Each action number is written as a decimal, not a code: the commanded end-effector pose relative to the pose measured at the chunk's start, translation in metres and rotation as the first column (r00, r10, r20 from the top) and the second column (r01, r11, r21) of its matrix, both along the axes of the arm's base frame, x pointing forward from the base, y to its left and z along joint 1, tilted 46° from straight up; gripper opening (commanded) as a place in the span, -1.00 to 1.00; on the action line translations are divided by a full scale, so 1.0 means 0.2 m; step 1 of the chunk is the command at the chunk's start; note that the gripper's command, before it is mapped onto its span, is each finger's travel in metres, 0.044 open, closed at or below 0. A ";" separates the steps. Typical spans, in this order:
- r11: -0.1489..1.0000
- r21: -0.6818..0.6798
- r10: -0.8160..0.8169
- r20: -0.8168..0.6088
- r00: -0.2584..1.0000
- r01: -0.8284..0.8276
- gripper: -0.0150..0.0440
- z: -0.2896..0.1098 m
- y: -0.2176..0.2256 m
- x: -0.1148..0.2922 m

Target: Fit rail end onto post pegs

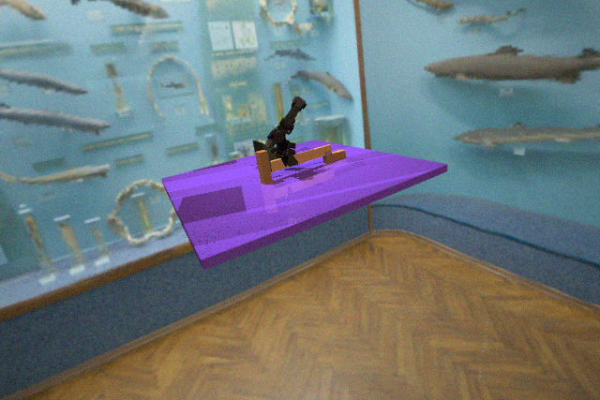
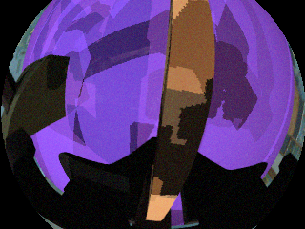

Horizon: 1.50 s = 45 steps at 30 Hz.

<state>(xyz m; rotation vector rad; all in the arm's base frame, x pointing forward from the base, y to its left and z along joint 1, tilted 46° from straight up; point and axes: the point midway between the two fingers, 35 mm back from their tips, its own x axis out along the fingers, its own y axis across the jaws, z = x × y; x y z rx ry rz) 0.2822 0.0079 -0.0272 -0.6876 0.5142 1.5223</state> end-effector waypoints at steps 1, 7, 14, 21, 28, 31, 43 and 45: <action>1.000 -0.002 -0.002 0.001 1.000 0.002 -0.49 -0.01 -0.02 0.00; 1.000 -0.002 -0.002 0.001 1.000 0.002 -0.49 -0.01 -0.03 0.00; 1.000 -0.002 -0.002 0.001 1.000 0.002 -0.49 -0.02 -0.03 0.00; 1.000 -0.002 -0.002 0.001 1.000 0.002 -0.49 -0.03 -0.04 0.00; 1.000 -0.003 -0.002 0.001 1.000 0.002 -0.49 -0.04 -0.04 0.01; 1.000 -0.003 -0.002 0.001 1.000 0.002 -0.49 -0.04 -0.04 0.01; 1.000 -0.003 -0.002 0.002 1.000 0.002 -0.49 -0.05 -0.06 0.01; 1.000 -0.003 -0.002 0.002 1.000 0.002 -0.49 -0.05 -0.06 0.01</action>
